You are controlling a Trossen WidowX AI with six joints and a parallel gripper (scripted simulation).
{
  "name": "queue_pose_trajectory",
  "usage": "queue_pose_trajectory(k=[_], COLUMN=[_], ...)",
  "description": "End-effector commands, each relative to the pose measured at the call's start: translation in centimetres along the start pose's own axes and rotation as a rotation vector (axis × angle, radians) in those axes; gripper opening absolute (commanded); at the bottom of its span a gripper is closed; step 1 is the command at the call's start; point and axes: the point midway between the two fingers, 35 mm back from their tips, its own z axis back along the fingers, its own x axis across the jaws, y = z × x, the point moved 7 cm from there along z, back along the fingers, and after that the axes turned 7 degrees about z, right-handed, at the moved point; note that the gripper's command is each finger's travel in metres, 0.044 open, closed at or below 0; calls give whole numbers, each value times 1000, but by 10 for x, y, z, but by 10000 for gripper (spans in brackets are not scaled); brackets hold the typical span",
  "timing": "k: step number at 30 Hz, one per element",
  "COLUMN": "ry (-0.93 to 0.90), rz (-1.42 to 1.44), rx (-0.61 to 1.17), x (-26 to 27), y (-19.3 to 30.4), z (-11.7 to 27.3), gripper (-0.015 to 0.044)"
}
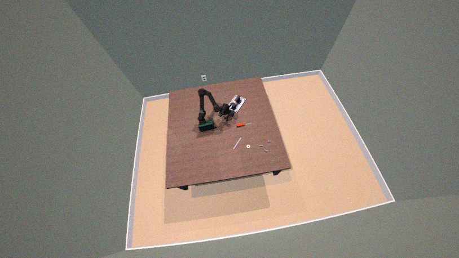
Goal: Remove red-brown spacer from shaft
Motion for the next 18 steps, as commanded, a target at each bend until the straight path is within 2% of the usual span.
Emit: queue_pose_trajectory(k=[1, 18], ry=[-3, -3], rz=[2, 2], rx=[-2, -1], x=[0, 0], y=[1, 2], z=[1, 2], gripper=[0, 0])
